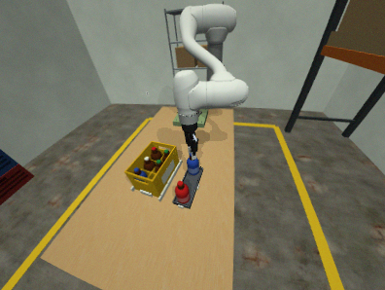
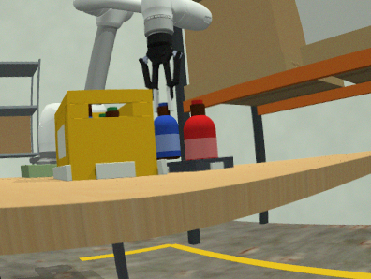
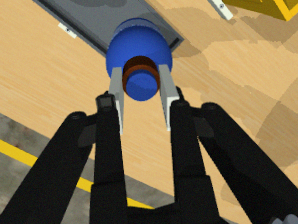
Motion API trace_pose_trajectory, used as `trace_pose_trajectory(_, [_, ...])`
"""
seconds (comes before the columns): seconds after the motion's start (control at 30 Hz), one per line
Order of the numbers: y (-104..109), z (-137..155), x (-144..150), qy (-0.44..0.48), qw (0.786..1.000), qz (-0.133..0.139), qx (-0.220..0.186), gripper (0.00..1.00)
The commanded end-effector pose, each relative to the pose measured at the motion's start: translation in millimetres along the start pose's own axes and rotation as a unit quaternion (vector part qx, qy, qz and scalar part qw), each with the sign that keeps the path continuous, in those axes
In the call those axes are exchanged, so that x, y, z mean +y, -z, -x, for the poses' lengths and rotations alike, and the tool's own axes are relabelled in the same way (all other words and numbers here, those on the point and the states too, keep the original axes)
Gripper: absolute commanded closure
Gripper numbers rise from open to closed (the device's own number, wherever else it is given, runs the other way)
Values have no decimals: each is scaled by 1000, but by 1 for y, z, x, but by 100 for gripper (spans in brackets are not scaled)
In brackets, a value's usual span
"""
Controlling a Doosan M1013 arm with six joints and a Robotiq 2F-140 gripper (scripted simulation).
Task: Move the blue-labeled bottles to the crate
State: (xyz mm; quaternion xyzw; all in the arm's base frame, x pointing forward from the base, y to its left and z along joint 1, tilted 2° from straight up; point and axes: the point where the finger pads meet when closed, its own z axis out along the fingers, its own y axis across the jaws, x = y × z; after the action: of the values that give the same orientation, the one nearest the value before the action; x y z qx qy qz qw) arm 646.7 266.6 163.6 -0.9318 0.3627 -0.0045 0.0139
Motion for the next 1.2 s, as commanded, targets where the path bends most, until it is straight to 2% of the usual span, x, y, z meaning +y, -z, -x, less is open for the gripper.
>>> trace_pose_trajectory(0.0, [4, 0, 0, 0, 1000, 0, 0, 100])
trace_pose_trajectory(1.17, [11, 1, 0, 0, 1000, 0, 0, 100])
